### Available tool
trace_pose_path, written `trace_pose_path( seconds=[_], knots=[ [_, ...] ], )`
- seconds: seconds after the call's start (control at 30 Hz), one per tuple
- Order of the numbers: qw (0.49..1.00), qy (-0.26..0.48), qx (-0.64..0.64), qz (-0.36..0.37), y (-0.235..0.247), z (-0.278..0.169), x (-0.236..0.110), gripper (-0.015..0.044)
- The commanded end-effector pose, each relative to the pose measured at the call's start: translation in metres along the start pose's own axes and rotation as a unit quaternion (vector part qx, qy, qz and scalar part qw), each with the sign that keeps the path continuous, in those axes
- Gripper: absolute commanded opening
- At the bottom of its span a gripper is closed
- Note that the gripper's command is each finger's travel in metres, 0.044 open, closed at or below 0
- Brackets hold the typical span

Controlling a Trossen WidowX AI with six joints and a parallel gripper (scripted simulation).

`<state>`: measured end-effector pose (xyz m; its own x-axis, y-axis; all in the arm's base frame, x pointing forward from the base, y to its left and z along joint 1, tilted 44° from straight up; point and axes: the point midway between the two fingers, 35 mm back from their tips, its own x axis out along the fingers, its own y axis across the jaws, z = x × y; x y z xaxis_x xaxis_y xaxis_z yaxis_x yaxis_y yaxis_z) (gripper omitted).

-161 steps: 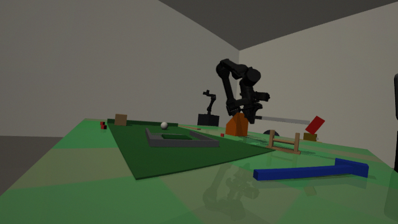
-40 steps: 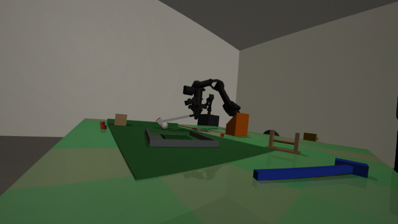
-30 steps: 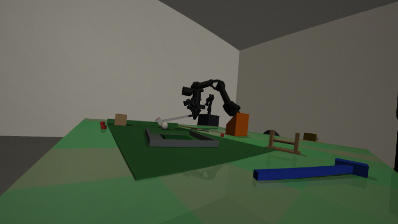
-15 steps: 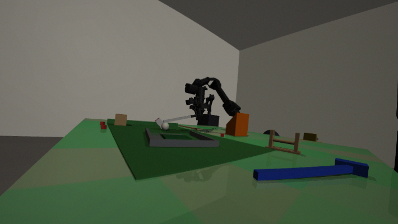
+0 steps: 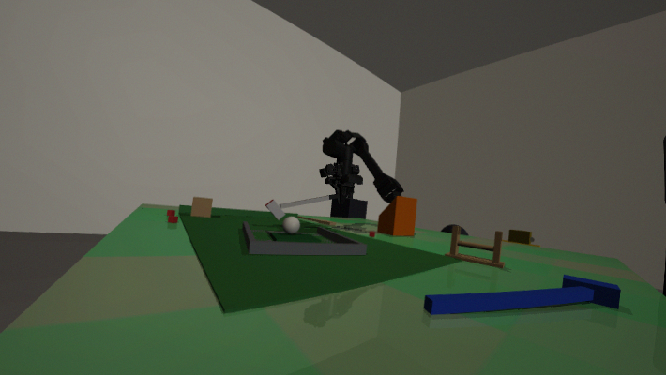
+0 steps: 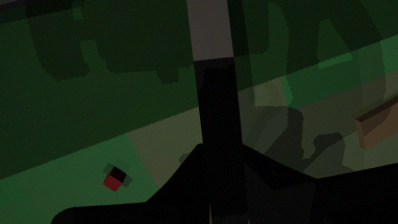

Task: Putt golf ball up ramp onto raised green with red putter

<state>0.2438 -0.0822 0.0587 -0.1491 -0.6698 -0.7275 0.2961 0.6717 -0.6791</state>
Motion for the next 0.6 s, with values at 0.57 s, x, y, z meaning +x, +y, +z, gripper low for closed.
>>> trace_pose_path(
  seconds=[0.57],
  knots=[
    [1.000, -0.004, 0.000, 0.001, 0.002, 0.001, -0.031, 0.0000]
  ],
)
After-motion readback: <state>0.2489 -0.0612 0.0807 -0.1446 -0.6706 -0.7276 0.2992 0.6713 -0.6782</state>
